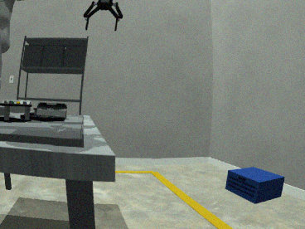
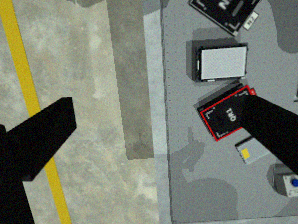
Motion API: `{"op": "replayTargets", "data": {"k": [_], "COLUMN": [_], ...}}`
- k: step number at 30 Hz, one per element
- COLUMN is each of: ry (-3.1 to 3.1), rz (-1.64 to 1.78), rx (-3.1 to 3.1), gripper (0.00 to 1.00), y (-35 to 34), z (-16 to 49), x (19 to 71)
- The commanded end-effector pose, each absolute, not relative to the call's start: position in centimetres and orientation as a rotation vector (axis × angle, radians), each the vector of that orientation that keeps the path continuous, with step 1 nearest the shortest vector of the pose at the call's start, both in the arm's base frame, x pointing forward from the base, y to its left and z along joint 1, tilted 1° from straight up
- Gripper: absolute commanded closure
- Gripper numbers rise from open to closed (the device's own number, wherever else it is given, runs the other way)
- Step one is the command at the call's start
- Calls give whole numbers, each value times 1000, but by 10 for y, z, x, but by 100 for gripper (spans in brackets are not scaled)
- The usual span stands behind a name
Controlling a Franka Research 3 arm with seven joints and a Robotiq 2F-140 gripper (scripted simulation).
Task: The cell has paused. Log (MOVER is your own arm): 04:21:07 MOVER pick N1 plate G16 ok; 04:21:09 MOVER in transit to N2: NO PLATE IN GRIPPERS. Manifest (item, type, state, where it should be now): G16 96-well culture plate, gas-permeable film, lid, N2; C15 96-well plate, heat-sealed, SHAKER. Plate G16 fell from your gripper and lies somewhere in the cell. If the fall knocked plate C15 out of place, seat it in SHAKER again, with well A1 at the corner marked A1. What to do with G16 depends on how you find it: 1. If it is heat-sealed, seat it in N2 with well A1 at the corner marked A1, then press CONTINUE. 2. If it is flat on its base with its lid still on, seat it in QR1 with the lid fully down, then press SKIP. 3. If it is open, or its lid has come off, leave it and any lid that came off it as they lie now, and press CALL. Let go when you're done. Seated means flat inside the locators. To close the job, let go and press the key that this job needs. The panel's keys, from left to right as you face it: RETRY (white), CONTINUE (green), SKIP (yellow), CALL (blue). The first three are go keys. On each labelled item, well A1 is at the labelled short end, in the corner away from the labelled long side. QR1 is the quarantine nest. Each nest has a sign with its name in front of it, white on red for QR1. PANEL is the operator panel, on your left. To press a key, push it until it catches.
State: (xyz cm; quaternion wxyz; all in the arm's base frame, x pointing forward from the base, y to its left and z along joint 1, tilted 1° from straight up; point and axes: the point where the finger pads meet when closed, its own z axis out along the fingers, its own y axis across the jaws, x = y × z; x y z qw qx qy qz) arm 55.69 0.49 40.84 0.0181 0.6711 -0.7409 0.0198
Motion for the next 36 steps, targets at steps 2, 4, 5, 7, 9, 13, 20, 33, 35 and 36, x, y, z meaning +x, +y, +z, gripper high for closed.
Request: {"op": "replayTargets", "data": {"k": [2,4,5,7,9,13,20,33,35,36], "ry": [-1973,-1912,-1881,-1818,-1754,-1624,-1396,-1082,-1082,-1065], "rz": [41,40,40,38,35,28,13,-13,-13,-14], "rx": [2413,2462,2486,2533,2579,2668,2804,2972,2972,2981], "gripper": [0,0,0,0,0,0,0,0,0,0], "y": [2,1,1,0,0,0,2,57,57,65], "z": [411,412,412,413,413,413,412,390,390,387], "x": [555,555,555,555,555,554,554,545,545,543]}}
